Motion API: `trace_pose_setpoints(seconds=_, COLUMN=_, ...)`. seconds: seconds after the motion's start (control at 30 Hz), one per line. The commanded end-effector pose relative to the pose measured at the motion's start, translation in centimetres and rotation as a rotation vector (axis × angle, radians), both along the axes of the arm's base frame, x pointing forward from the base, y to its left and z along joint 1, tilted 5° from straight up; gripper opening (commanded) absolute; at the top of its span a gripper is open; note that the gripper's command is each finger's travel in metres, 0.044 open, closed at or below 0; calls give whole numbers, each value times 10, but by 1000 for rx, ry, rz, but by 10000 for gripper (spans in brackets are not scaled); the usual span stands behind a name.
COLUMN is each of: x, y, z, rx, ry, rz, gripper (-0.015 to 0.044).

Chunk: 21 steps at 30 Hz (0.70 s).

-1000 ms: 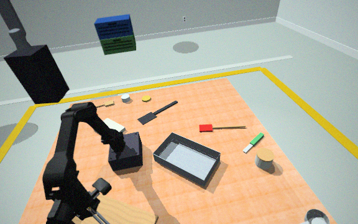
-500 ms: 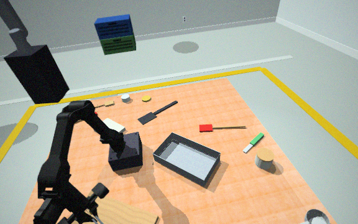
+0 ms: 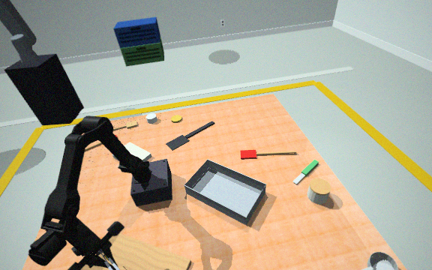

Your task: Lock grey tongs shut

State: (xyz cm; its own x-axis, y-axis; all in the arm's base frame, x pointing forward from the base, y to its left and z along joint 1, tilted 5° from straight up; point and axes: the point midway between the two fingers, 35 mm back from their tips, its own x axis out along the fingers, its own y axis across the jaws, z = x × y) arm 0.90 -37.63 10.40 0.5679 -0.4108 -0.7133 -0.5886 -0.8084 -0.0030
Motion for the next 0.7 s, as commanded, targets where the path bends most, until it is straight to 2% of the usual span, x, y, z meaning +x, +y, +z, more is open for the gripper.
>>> trace_pose_setpoints(seconds=0.0, x=-4, y=4, z=10, rx=-114, ry=-95, rz=19, gripper=-150)
trace_pose_setpoints(seconds=0.4, x=-16, y=28, z=24, rx=-375, ry=-308, rz=66, gripper=-150)
trace_pose_setpoints(seconds=0.67, x=-17, y=30, z=25, rx=-391, ry=-318, rz=69, gripper=-150)
